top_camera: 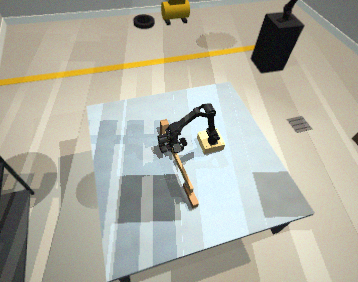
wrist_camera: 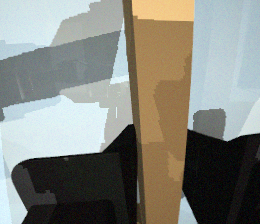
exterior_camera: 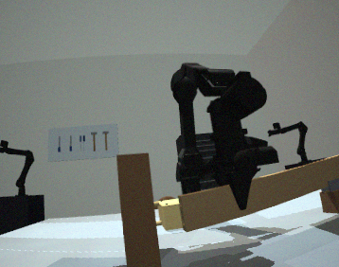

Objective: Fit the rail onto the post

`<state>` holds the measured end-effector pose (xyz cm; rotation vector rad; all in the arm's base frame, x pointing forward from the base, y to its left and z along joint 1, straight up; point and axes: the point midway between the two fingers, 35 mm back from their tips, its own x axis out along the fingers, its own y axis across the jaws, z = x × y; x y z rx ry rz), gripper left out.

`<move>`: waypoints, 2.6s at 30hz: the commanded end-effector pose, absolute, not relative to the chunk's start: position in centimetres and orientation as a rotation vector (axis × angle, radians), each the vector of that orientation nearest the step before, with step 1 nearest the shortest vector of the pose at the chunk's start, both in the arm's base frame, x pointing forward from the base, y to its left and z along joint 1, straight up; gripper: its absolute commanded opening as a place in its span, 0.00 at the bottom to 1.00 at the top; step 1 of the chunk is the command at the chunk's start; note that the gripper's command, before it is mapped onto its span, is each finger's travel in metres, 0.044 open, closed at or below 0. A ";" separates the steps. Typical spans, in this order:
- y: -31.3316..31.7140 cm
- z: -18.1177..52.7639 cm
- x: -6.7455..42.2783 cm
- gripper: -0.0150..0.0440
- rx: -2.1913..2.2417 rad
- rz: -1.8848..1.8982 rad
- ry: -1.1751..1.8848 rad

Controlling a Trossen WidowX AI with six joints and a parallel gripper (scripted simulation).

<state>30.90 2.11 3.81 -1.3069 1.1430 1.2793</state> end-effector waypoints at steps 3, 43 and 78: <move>2.2 4.6 31.2 0.25 -1.311 1.273 1.125; 2.2 4.2 30.9 0.25 -1.311 1.273 1.125; 1.7 3.9 30.9 0.25 -1.311 1.273 1.126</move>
